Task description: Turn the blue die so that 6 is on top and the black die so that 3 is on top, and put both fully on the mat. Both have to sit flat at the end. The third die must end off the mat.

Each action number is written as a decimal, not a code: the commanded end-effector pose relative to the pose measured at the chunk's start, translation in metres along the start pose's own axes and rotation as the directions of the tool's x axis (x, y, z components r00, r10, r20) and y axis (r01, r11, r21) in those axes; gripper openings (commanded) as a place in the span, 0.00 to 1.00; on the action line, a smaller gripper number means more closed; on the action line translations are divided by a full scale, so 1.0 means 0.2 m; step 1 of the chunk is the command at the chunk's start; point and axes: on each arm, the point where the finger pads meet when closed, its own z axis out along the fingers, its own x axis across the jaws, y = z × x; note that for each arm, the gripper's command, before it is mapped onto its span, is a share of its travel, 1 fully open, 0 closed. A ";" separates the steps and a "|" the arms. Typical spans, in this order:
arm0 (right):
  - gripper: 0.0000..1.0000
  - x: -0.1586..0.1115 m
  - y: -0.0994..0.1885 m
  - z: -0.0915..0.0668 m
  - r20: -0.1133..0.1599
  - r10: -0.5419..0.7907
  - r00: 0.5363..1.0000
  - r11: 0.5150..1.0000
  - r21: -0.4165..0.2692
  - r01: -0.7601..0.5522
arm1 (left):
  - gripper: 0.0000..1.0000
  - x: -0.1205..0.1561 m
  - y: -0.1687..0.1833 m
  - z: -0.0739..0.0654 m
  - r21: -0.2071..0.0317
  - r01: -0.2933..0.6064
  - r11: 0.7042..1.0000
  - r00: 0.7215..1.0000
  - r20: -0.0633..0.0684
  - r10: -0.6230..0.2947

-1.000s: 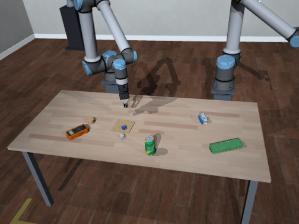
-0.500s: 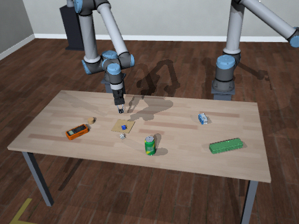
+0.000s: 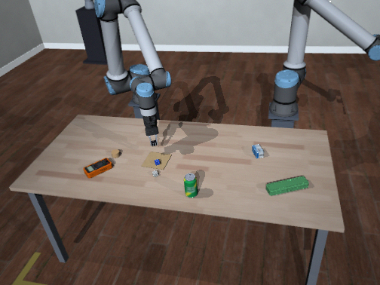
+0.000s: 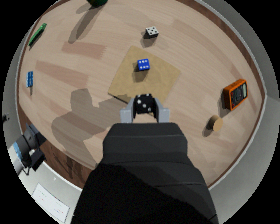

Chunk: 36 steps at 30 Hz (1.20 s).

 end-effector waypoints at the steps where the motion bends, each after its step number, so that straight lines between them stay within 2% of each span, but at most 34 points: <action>1: 0.49 0.00 0.00 0.09 0.000 0.000 1.000 1.000 0.002 0.000 | 1.00 0.00 0.00 0.00 -0.002 0.000 1.000 1.000 0.000 0.000; 4: 0.49 0.00 0.00 0.11 0.000 0.000 1.000 1.000 0.002 0.000 | 1.00 0.00 0.00 0.00 -0.002 0.000 1.000 1.000 0.000 0.000; 12: 0.49 0.00 -0.01 0.30 0.000 0.000 1.000 1.000 0.002 0.000 | 1.00 0.00 0.00 0.00 -0.002 0.000 1.000 1.000 0.000 0.000; 18: 0.49 0.00 -0.01 0.39 0.000 0.000 1.000 1.000 0.002 0.000 | 1.00 0.00 0.00 0.00 -0.002 0.000 1.000 1.000 0.000 0.000; 36: 0.49 0.00 -0.01 0.42 0.000 0.000 1.000 1.000 0.002 0.000 | 1.00 0.00 0.00 0.00 -0.002 0.000 1.000 1.000 0.000 0.000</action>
